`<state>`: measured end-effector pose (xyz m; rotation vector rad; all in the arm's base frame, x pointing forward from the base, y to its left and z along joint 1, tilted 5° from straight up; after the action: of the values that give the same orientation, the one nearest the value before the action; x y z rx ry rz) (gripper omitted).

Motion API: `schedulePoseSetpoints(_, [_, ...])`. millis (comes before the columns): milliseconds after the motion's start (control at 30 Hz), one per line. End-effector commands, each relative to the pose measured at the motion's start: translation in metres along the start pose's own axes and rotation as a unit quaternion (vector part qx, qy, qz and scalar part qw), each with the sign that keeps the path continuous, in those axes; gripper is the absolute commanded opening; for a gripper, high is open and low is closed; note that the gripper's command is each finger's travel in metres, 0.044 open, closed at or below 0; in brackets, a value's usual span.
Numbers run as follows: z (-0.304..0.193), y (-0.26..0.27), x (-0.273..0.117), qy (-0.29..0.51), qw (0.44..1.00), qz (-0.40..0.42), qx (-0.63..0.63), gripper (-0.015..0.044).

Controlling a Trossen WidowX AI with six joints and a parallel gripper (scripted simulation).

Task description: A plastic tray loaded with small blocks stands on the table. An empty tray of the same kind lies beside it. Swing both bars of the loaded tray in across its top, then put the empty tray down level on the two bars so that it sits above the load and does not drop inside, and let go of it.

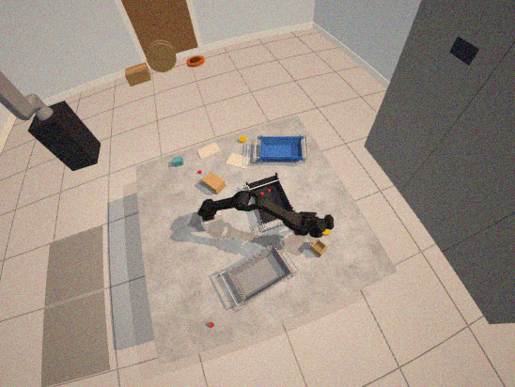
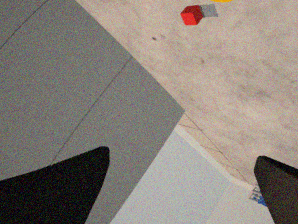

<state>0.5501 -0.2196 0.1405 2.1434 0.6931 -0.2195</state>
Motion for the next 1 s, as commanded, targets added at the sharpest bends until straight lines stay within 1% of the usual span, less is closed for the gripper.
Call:
schedulePoseSetpoints(0, [0.0, 0.0, 0.0, 0.0, 1.0, 0.0, 0.0, 0.0374])
schedulePoseSetpoints(200, [-0.002, 0.002, -0.001, 0.0, 1.0, 0.0, 0.0, 0.0216])
schedulePoseSetpoints(367, [-0.034, 0.034, -0.025, 0.0, 1.0, 0.0, 0.0, 0.0085])
schedulePoseSetpoints(433, [-0.054, 0.05, -0.04, 0.0, 1.0, 0.0, 0.0, 0.008])
schedulePoseSetpoints(500, [-0.062, 0.055, -0.046, 0.0, 1.0, 0.0, 0.0, 0.008])
schedulePoseSetpoints(533, [-0.062, 0.055, -0.046, 0.0, 1.0, 0.0, 0.0, 0.008])
schedulePoseSetpoints(567, [-0.04, 0.038, -0.03, -0.006, 1.0, -0.007, 0.003, 0.008])
schedulePoseSetpoints(600, [-0.039, 0.035, -0.028, -0.014, 1.0, -0.013, -0.017, 0.008])
schedulePoseSetpoints(700, [-0.037, 0.015, -0.019, -0.055, 0.988, -0.054, -0.131, 0.008])
schedulePoseSetpoints(800, [-0.034, -0.007, -0.013, -0.084, 0.957, -0.114, -0.253, 0.008])
schedulePoseSetpoints(900, [-0.033, -0.03, -0.011, -0.096, 0.904, -0.185, -0.373, 0.008])
schedulePoseSetpoints(967, [-0.033, -0.046, -0.012, -0.092, 0.857, -0.236, -0.449, 0.008])
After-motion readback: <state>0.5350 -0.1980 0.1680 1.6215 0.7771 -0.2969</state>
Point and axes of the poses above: the point midway between the two fingers, 35 mm back from their tips, its own x axis out along the fingers, its own y axis across the jaws, z = x × y, the point moved 1 cm from there along -x, back along the fingers, and after that the axes turned 9 degrees about -x, right-handed, at the moved point
